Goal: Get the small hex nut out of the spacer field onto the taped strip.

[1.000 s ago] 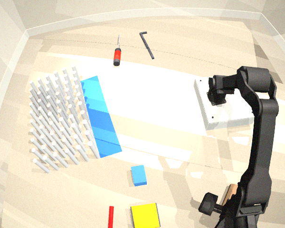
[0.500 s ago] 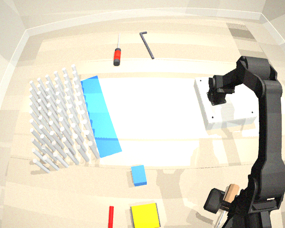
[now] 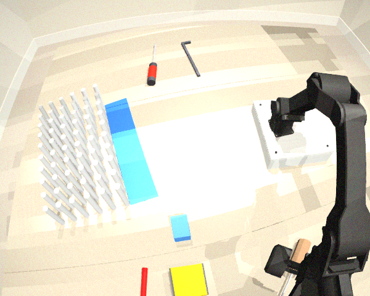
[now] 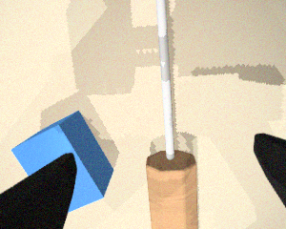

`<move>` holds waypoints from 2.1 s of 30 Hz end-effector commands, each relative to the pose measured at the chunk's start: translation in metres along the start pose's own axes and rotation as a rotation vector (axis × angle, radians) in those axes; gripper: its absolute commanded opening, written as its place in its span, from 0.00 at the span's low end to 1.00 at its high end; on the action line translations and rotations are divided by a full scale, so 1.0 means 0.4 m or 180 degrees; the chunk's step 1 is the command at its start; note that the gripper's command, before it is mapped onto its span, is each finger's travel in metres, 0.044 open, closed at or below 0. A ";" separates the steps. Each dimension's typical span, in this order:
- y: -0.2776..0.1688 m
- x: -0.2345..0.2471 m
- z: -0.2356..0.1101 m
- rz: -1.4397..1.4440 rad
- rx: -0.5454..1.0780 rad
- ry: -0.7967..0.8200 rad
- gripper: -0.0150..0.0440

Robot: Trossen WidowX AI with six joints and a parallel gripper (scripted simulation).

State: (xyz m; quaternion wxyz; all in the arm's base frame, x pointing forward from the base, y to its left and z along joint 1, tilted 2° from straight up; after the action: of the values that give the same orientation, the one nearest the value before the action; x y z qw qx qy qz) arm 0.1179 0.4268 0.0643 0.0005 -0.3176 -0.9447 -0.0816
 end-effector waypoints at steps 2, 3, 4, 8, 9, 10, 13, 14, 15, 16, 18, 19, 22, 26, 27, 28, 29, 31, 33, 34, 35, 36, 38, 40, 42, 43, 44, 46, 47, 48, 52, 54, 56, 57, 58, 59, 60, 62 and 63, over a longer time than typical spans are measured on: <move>-0.011 0.006 -0.008 -0.0774 -0.0133 0.0021 1.00; -0.017 0.008 -0.010 -0.1102 -0.0186 0.0015 1.00; -0.022 0.009 -0.011 -0.1429 -0.0240 0.0005 1.00; -0.047 0.013 -0.019 -0.2735 -0.0451 -0.0090 1.00; -0.054 0.014 -0.020 -0.3060 -0.0502 -0.0127 1.00; -0.060 0.014 -0.022 -0.3384 -0.0551 -0.0169 1.00; -0.082 0.015 -0.027 -0.4351 -0.0689 -0.0329 1.00; -0.090 0.015 -0.028 -0.4672 -0.0731 -0.0393 1.00; -0.097 0.015 -0.030 -0.4991 -0.0770 -0.0463 1.00; -0.105 0.014 -0.031 -0.5310 -0.0806 -0.0540 1.00; -0.120 0.013 -0.033 -0.5761 -0.0872 -0.0674 1.00; -0.128 0.012 -0.035 -0.5939 -0.0906 -0.0738 1.00; -0.142 0.010 -0.036 -0.6467 -0.0942 -0.0903 1.00; -0.161 0.007 -0.039 -0.7163 -0.0967 -0.1151 1.00; -0.166 0.007 -0.039 -0.7336 -0.0969 -0.1218 1.00; -0.171 0.006 -0.040 -0.7508 -0.0969 -0.1288 1.00; -0.179 0.004 -0.041 -0.7678 -0.0982 -0.1378 1.00; -0.189 0.002 -0.041 -0.8019 -0.0968 -0.1525 1.00; -0.198 0.000 -0.042 -0.8357 -0.0944 -0.1682 1.00; -0.203 -0.001 -0.042 -0.8525 -0.0929 -0.1763 1.00; -0.208 -0.002 -0.043 -0.8691 -0.0910 -0.1847 1.00; -0.213 -0.003 -0.043 -0.8856 -0.0889 -0.1933 1.00; -0.221 -0.006 -0.044 -0.9186 -0.0832 -0.2100 1.00; -0.226 -0.007 -0.044 -0.9394 -0.0786 -0.2205 1.00; -0.226 -0.007 -0.044 -0.9420 -0.0780 -0.2218 1.00; -0.226 -0.007 -0.044 -0.9420 -0.0780 -0.2218 1.00; -0.226 -0.007 -0.044 -0.9420 -0.0780 -0.2218 1.00; -0.226 -0.007 -0.044 -0.9420 -0.0780 -0.2218 1.00; -0.226 -0.007 -0.044 -0.9420 -0.0780 -0.2218 1.00; -0.226 -0.007 -0.044 -0.9420 -0.0780 -0.2218 1.00; -0.226 -0.007 -0.044 -0.9420 -0.0780 -0.2218 1.00; -0.226 -0.007 -0.044 -0.9420 -0.0780 -0.2218 1.00; -0.226 -0.007 -0.044 -0.9420 -0.0780 -0.2218 1.00; -0.226 -0.007 -0.044 -0.9420 -0.0780 -0.2218 1.00; -0.226 -0.007 -0.044 -0.9420 -0.0780 -0.2218 1.00; -0.226 -0.007 -0.044 -0.9420 -0.0780 -0.2218 0.96; -0.226 -0.007 -0.044 -0.9420 -0.0780 -0.2218 0.91; -0.226 -0.007 -0.044 -0.9420 -0.0780 -0.2218 0.82; -0.226 -0.007 -0.044 -0.9420 -0.0780 -0.2218 0.78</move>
State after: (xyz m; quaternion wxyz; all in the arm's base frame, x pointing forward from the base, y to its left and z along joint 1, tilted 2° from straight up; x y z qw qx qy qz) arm 0.0644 0.3514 0.0667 -0.3172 0.8825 -0.3471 -0.0105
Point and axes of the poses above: the point midway between the two fingers, 35 mm back from their tips, its own z axis out along the fingers, its own x axis across the jaws, y = z × x, the point moved 1 cm from there along -z, back along the fingers, and after that the axes turned 3 degrees about -z, right-handed, at the moved point
